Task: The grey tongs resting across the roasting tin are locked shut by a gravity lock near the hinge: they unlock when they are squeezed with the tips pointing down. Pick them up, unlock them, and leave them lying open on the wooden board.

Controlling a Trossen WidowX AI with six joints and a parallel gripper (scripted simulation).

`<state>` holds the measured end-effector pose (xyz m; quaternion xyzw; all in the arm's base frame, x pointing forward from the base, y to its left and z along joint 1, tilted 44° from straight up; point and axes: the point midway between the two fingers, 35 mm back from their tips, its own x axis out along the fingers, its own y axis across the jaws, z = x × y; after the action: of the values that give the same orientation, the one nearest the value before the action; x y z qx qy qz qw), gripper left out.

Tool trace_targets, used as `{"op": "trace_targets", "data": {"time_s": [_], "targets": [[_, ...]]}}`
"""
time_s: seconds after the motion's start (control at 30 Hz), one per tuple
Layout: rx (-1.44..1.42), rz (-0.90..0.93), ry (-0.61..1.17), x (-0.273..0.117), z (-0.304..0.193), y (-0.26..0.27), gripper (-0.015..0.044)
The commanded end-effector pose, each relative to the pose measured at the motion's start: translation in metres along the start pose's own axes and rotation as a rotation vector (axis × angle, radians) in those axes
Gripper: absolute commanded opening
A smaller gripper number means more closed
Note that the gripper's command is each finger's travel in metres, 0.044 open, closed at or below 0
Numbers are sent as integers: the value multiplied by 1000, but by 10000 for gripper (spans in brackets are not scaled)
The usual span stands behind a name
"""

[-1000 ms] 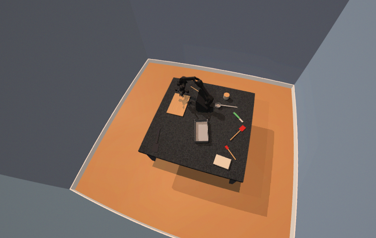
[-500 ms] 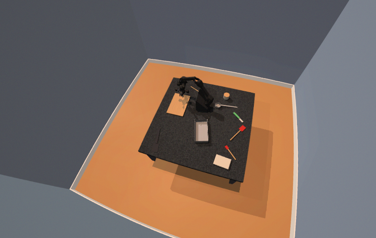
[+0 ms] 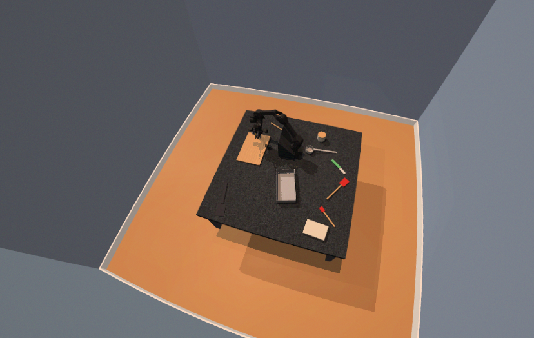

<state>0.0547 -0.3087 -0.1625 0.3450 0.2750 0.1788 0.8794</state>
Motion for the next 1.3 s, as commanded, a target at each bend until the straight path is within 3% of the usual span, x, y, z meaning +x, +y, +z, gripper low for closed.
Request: {"op": "trace_targets", "data": {"time_s": [0.0,0.4,0.77,1.27], "targets": [[-3,18,133,5,5,2,-150],[10,31,598,18,4,1,-150],[-3,-67,1005,18,17,-6,-150],[-4,-76,1029,20,14,-8,-150]]}}
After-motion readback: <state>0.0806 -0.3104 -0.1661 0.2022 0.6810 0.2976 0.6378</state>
